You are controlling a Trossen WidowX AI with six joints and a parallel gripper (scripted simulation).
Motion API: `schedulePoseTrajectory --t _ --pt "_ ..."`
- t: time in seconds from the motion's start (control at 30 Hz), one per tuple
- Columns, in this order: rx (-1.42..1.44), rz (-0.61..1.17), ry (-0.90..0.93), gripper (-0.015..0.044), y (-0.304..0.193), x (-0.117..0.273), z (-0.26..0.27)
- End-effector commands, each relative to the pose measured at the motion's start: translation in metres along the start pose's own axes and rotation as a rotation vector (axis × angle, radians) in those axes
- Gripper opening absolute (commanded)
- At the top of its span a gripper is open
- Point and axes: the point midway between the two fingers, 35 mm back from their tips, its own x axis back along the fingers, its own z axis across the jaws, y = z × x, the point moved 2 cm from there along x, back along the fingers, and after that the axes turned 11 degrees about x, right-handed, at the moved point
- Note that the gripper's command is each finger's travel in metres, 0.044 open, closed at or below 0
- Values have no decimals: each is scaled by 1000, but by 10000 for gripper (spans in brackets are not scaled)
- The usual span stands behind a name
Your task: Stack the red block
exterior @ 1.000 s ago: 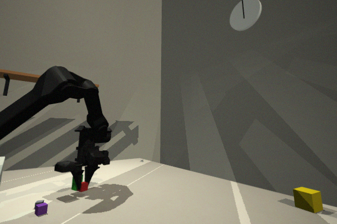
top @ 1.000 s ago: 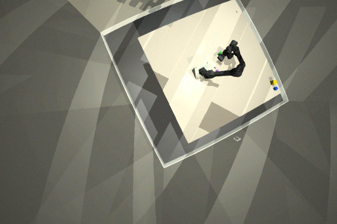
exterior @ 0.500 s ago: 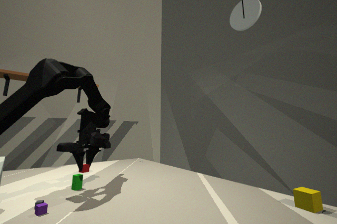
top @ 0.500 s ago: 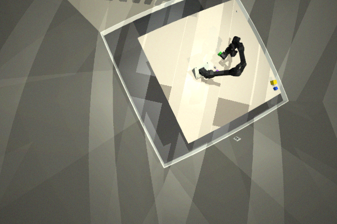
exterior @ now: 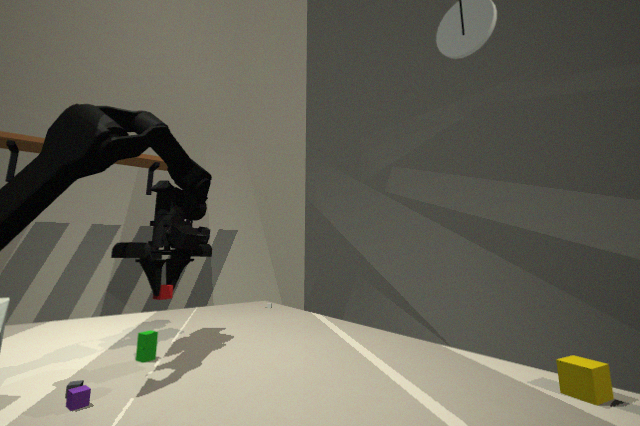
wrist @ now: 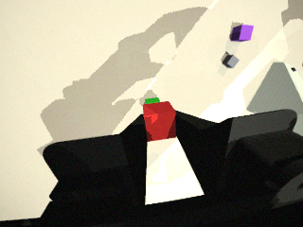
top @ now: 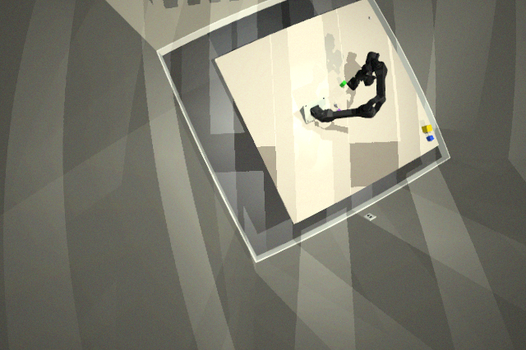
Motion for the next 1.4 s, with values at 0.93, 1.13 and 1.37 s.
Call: schedulePoseTrajectory --t 0.93,1.13,1.37 --pt "-9 4 0 0 -31 -55 5" --pt "-9 4 0 0 -31 -65 5" --pt "-9 4 0 0 -31 -66 5"
